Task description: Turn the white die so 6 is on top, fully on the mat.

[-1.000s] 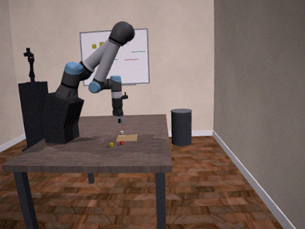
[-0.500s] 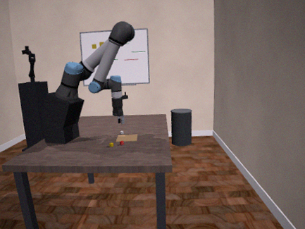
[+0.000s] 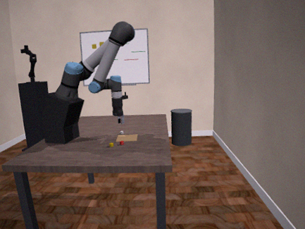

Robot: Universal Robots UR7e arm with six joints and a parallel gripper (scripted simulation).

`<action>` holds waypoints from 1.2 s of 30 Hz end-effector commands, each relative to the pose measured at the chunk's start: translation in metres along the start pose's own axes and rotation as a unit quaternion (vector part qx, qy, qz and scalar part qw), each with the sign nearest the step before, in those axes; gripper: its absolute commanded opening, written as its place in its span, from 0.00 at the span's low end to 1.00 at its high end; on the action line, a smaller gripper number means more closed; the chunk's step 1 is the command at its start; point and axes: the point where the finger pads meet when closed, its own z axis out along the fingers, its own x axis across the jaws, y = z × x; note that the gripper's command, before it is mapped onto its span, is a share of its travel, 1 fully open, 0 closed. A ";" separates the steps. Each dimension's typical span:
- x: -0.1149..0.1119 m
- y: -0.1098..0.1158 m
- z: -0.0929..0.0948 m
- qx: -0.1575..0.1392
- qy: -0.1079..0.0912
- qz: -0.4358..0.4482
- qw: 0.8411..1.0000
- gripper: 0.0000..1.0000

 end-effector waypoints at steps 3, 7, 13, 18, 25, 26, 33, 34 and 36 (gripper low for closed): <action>0.000 0.000 0.001 0.000 0.000 0.000 1.000 0.70; 0.000 0.000 0.003 0.000 0.000 0.000 1.000 0.70; 0.000 0.000 0.008 0.000 0.001 0.000 1.000 0.70; 0.000 0.000 0.013 0.000 0.001 0.000 1.000 0.70; 0.000 -0.001 0.023 0.000 0.001 0.000 1.000 0.70; 0.000 -0.001 0.024 0.000 0.001 0.000 1.000 0.70; -0.001 -0.001 0.036 0.000 0.001 0.000 1.000 0.70; -0.001 -0.001 0.037 0.000 0.001 0.000 1.000 0.70; -0.001 -0.001 0.037 0.000 0.001 0.000 1.000 0.70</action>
